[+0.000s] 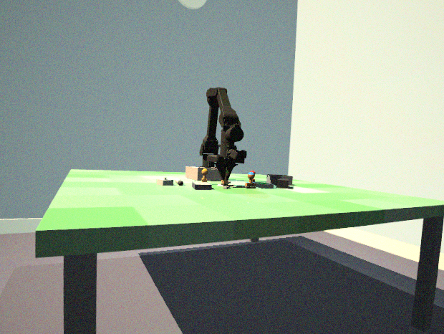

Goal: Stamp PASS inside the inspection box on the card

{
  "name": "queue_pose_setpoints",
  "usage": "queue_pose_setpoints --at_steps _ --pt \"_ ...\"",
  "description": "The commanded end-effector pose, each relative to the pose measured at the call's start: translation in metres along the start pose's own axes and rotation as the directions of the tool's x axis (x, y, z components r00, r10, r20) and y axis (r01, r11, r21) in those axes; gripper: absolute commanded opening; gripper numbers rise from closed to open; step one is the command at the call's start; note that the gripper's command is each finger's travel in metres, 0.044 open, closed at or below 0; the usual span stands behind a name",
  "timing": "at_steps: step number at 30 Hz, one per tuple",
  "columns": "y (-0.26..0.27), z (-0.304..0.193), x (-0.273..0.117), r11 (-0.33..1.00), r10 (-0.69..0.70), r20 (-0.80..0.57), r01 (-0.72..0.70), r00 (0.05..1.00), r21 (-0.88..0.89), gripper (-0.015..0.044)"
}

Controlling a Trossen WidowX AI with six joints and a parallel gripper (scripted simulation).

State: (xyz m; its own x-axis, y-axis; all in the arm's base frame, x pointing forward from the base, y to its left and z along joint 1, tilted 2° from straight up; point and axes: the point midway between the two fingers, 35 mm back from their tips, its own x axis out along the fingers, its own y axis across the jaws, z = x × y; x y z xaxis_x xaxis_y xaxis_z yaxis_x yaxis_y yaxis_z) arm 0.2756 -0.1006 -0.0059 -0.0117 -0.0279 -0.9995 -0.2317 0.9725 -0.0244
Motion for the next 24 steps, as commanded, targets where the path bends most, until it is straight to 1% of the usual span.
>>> queue_pose_setpoints --at_steps 1,24 --pt "0.0004 0.0005 0.0037 1.000 0.006 -0.001 -0.006 1.000 -0.003 0.0000" --pt "0.0004 0.0006 0.0014 1.000 0.006 -0.001 -0.006 1.000 -0.003 0.0000"
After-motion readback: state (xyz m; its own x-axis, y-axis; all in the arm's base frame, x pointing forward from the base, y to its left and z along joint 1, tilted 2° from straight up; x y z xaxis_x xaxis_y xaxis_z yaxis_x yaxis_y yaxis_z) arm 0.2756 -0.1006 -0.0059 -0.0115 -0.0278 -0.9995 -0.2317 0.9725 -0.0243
